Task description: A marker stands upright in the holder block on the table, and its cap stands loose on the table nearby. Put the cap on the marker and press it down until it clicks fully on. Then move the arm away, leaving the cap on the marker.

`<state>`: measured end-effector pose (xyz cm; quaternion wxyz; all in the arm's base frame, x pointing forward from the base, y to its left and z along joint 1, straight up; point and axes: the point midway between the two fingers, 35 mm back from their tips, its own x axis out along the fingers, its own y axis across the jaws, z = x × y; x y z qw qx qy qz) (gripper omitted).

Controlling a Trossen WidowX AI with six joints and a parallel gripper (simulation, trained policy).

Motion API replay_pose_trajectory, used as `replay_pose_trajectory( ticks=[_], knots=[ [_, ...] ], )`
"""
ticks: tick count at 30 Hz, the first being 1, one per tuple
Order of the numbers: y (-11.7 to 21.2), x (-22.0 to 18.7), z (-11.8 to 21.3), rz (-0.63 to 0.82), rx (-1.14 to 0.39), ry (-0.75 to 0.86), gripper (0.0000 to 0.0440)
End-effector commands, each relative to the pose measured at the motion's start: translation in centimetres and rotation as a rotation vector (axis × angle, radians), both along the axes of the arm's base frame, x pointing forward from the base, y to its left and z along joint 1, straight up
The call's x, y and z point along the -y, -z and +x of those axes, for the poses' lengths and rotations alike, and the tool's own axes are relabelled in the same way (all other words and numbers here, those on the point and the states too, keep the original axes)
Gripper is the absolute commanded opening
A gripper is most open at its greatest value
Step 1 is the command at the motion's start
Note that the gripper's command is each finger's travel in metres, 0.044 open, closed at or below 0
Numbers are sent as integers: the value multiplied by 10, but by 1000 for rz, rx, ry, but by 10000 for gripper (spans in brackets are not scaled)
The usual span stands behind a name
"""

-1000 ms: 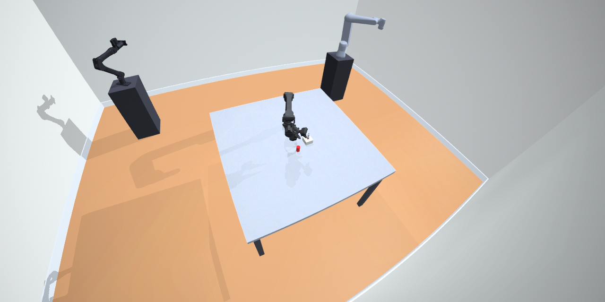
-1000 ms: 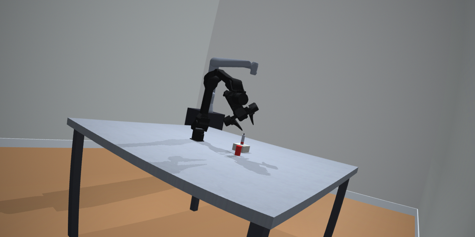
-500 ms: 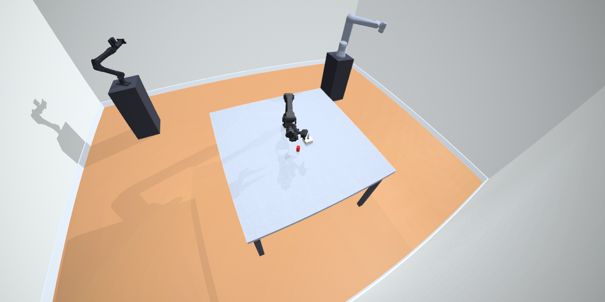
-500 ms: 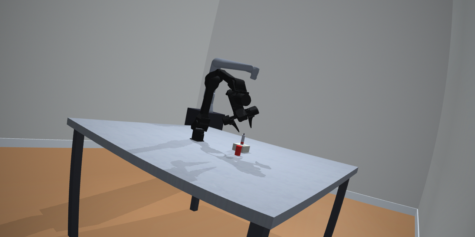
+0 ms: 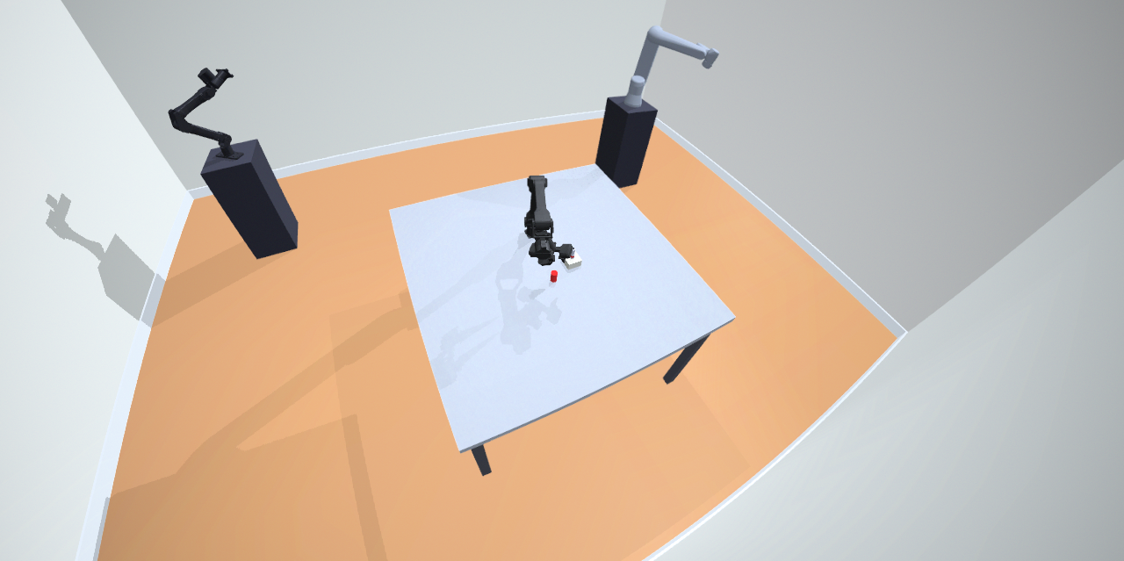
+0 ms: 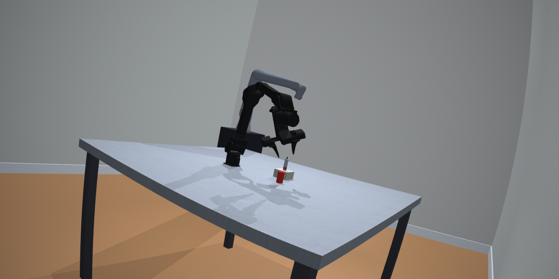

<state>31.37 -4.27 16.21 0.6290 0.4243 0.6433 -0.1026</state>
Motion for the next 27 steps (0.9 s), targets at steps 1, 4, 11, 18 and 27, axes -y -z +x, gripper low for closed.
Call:
replay_pose_trajectory(
  ticks=[1,4,11,18,27],
  knots=[
    [1,2,2,-34,-9,-20,311],
    [3,3,3,-56,-20,-33,311],
    [9,5,5,-106,-47,-64,312],
    [16,6,7,-154,-73,-99,312],
    [25,6,9,-213,-107,-148,313]
  ],
)
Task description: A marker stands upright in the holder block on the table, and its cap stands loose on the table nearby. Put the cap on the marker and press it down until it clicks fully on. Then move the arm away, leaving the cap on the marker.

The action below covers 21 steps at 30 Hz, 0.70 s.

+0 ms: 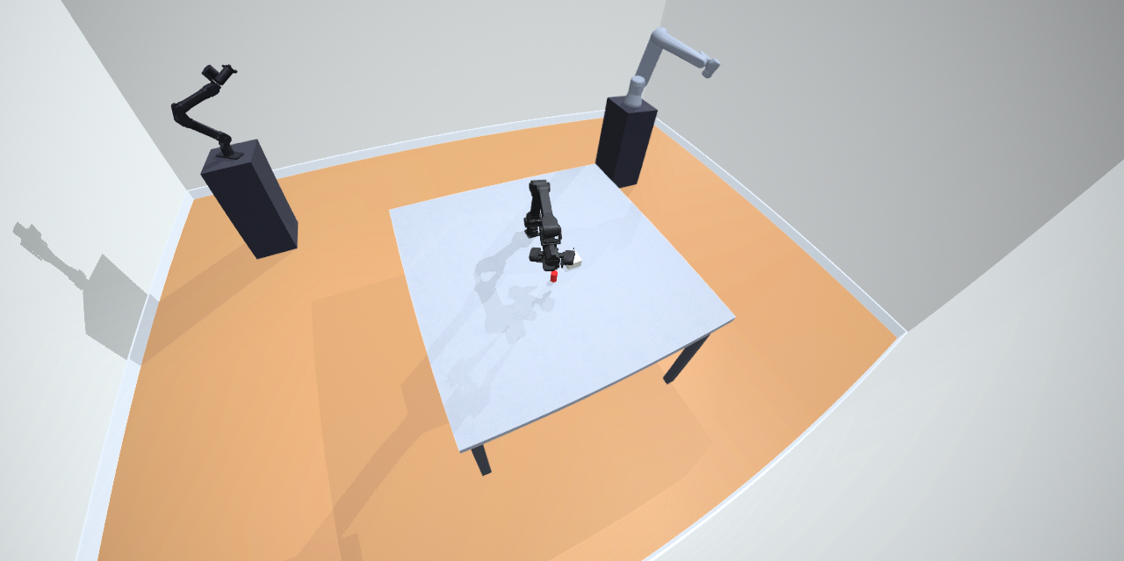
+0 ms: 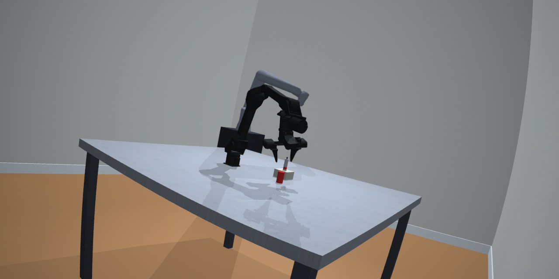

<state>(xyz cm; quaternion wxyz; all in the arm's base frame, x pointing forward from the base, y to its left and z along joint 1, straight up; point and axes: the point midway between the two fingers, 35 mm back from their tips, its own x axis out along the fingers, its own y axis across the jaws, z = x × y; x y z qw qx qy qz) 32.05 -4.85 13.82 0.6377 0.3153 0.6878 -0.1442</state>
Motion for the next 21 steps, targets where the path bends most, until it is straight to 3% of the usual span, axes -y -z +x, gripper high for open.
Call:
replay_pose_trajectory(
  ticks=[1,21],
  knots=[
    [2,0,2,-29,-9,-27,313],
    [29,-5,3,-140,-87,-159,302]
  ],
)
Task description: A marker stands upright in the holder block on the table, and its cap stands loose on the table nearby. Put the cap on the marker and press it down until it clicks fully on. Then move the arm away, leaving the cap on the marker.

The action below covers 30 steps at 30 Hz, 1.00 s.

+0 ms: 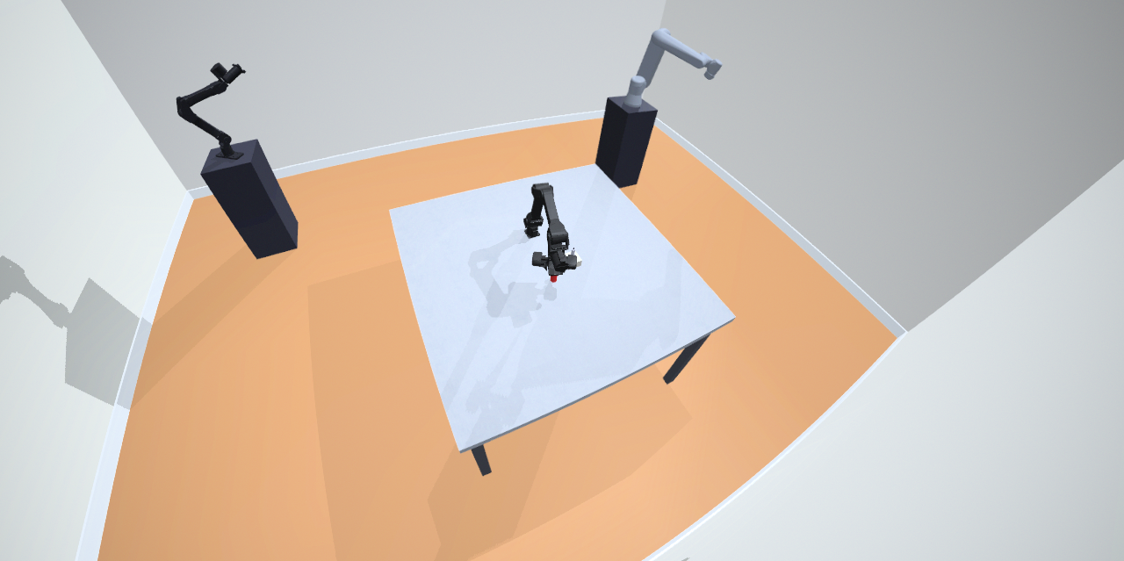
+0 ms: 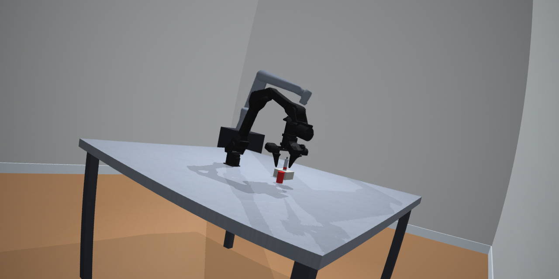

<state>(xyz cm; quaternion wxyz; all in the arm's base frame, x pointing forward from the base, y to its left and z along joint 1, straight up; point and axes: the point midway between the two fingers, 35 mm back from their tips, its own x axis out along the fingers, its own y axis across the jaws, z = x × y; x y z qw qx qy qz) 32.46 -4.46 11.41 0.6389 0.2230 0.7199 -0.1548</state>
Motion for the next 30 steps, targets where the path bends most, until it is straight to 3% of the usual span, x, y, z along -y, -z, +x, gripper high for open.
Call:
replay_pose_trajectory(
  ticks=[1,21,23,29,30],
  knots=[
    [7,-1,-2,-20,-19,-31,300],
    [53,-6,-11,-46,-87,-169,251],
    [55,-6,-11,-52,-84,-180,228],
    [47,-6,-10,-73,-57,-207,72],
    [44,-6,-9,-78,-48,-211,68]
  ],
)
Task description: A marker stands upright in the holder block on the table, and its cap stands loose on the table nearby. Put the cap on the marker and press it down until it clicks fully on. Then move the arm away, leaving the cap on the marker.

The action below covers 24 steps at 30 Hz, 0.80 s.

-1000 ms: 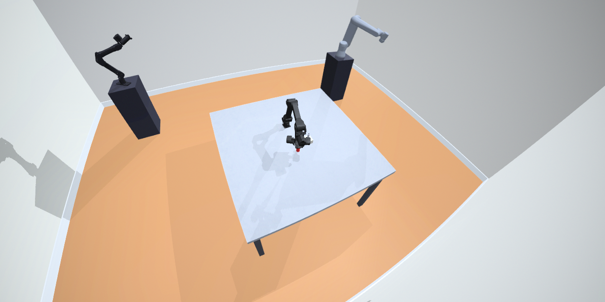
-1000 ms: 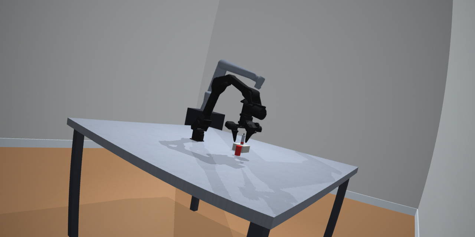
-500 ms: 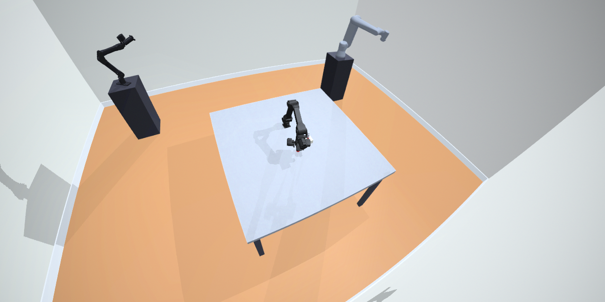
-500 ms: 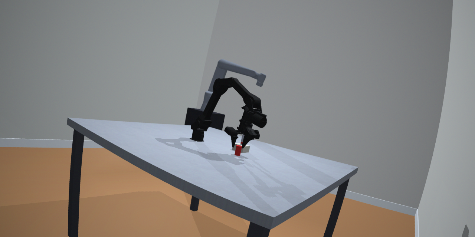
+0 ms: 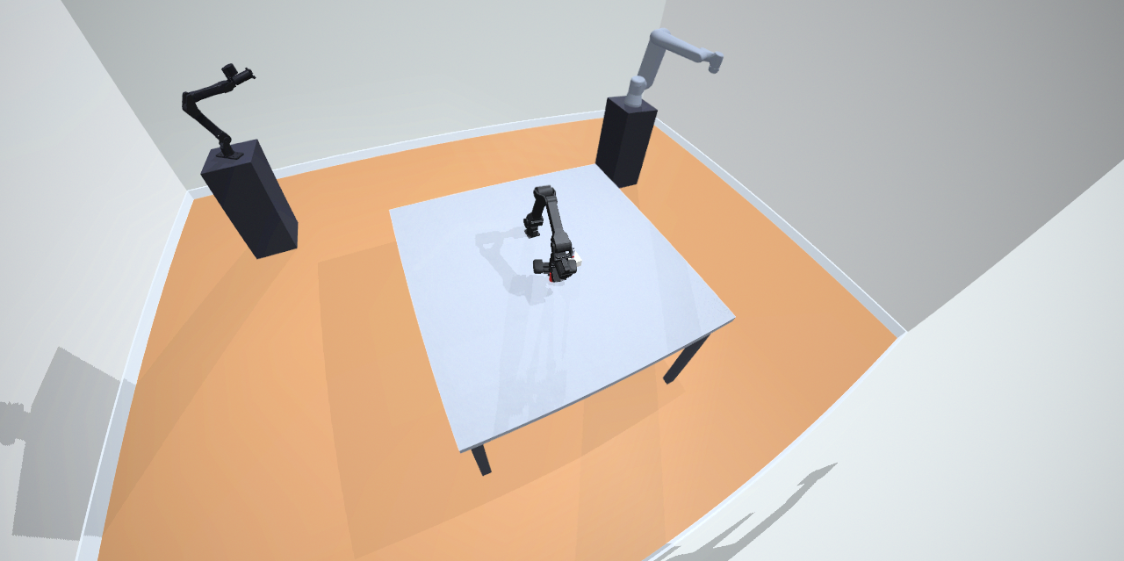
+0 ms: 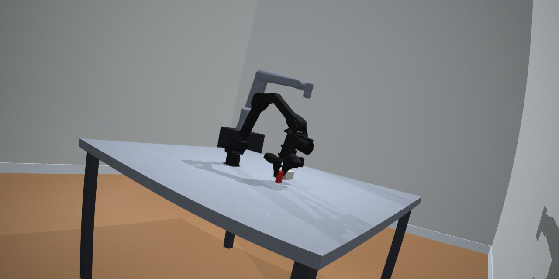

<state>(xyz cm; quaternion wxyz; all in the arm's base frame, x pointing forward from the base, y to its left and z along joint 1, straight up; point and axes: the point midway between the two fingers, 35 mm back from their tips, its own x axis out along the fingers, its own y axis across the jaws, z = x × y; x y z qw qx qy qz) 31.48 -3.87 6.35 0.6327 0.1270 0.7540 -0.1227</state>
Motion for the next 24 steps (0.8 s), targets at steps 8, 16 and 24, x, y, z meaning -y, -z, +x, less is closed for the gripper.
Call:
replay_pose_trajectory(
  ticks=[8,16,24],
  knots=[
    [-35,-5,5,-33,84,-66,34],
    [-65,-21,5,-33,126,-114,34],
    [-86,-51,-4,-14,129,-153,28]
  ],
)
